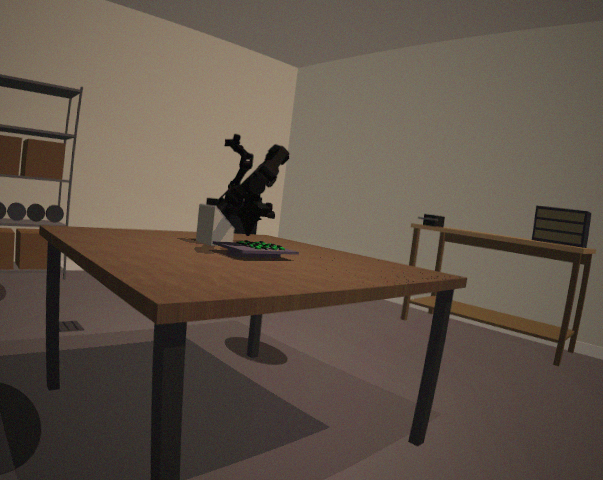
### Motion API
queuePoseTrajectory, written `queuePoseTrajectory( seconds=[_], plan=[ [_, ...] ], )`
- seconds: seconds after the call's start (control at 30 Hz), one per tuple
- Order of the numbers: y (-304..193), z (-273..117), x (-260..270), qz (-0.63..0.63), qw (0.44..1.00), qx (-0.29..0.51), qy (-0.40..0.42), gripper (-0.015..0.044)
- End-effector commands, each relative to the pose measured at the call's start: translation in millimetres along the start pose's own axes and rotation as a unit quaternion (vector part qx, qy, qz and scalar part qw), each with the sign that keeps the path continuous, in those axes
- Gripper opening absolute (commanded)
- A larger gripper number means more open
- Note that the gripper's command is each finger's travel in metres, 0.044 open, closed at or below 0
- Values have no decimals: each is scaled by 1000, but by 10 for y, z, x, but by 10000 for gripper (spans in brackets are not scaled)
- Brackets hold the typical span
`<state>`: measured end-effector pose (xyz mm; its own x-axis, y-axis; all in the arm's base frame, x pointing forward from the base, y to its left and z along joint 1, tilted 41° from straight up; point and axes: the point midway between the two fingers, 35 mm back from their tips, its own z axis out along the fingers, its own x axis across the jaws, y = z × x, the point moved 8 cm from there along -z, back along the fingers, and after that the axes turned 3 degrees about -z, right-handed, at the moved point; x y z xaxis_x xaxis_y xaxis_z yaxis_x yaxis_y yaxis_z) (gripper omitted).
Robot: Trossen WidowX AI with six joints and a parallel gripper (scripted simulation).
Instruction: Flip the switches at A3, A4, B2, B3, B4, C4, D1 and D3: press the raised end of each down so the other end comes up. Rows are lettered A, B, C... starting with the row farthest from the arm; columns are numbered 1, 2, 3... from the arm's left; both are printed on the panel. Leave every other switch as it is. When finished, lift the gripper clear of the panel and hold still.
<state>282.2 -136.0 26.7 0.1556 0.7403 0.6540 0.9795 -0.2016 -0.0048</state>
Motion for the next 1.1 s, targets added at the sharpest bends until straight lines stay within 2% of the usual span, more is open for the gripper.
queuePoseTrajectory(
  seconds=[0.0,0.43,1.07],
  plan=[
    [1,77,-6,3,1000,-3,1,0],
    [6,228,-6,3,1000,-3,2,0],
    [7,233,-6,3,1000,-3,2,0]
  ],
)
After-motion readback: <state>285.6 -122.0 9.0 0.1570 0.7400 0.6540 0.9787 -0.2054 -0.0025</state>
